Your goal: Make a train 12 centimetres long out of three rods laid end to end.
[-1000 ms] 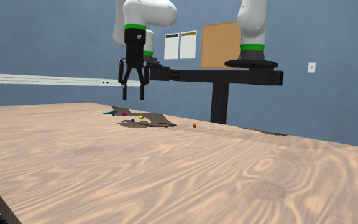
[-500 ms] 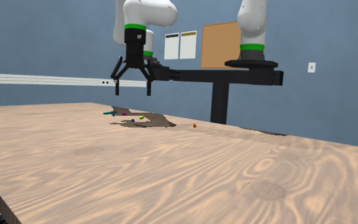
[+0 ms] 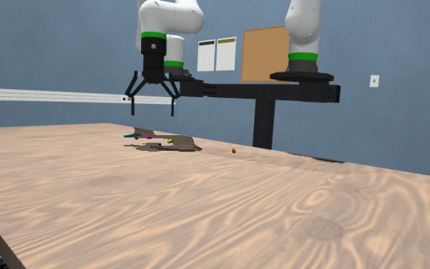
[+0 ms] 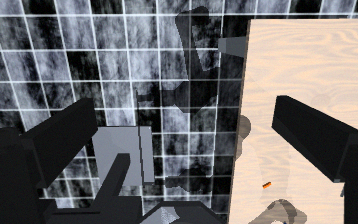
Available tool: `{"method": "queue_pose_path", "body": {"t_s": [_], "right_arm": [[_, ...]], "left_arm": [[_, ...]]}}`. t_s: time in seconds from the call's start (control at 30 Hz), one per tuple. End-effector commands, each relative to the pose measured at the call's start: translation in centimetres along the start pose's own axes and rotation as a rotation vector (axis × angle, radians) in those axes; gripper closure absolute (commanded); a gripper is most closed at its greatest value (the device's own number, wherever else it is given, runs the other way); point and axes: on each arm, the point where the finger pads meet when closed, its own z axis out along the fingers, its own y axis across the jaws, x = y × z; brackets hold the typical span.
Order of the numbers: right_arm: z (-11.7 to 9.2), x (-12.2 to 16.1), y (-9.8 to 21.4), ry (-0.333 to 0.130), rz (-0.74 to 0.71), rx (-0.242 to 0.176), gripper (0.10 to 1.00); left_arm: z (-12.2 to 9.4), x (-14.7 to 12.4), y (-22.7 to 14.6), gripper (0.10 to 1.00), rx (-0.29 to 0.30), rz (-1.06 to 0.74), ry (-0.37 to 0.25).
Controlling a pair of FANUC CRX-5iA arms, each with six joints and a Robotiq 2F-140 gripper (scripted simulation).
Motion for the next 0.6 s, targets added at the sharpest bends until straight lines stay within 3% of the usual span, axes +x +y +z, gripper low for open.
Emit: {"method": "queue_pose_path", "body": {"t_s": [0.0,0.17,0.23,0.27,0.57], "right_arm": [[0.1,1.3,-1.3,-0.009,0.167,0.010,0.098],[0.4,2.9,-2.6,-0.010,0.341,0.009,0.098],[0.4,2.9,-2.6,-0.010,0.341,0.009,0.098],[0.6,3.9,-3.3,-0.011,0.442,0.009,0.098],[1.0,6.9,-5.3,-0.012,0.742,0.007,0.098]], "left_arm": [[-0.1,0.0,0.0,0.098,0.000,0.000,0.002],[-0.1,0.0,0.0,0.098,0.000,0.000,0.002],[-0.1,0.0,0.0,0.098,0.000,0.000,0.002],[-0.1,0.0,0.0,0.098,0.000,0.000,0.002],[-0.1,0.0,0.0,0.098,0.000,0.000,0.002]]}}
